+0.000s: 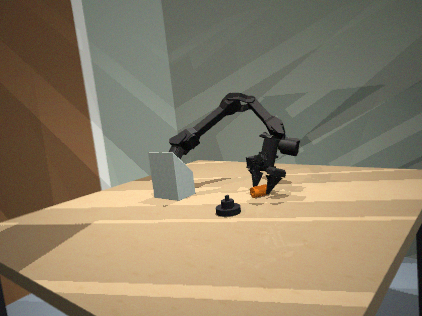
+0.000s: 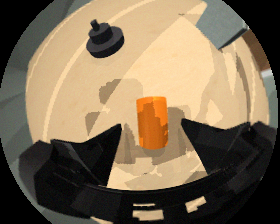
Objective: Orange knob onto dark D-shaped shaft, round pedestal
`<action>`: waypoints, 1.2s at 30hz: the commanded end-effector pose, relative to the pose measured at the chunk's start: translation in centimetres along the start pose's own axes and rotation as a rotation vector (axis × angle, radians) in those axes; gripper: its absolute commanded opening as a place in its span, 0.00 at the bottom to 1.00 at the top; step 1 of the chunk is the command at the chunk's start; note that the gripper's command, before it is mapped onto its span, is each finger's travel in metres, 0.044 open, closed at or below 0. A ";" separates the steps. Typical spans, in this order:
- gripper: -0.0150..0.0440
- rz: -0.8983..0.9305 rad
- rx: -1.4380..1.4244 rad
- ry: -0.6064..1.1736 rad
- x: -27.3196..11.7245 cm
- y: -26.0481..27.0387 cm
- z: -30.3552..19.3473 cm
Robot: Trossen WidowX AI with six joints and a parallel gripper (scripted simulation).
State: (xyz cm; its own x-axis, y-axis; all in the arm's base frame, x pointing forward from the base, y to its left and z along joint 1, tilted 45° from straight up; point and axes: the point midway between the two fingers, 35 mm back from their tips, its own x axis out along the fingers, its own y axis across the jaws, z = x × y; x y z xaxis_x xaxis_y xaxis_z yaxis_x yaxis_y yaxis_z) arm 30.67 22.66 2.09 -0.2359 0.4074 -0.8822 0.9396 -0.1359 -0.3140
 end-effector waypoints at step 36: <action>0.56 -0.003 0.004 0.101 0.3 0.0 0.5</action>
State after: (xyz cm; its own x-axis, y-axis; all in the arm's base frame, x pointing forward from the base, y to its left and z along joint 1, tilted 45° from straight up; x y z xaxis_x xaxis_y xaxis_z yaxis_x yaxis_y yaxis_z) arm 30.46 22.65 1.54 -0.2262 0.4530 -0.8623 0.9374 -0.1395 -0.3191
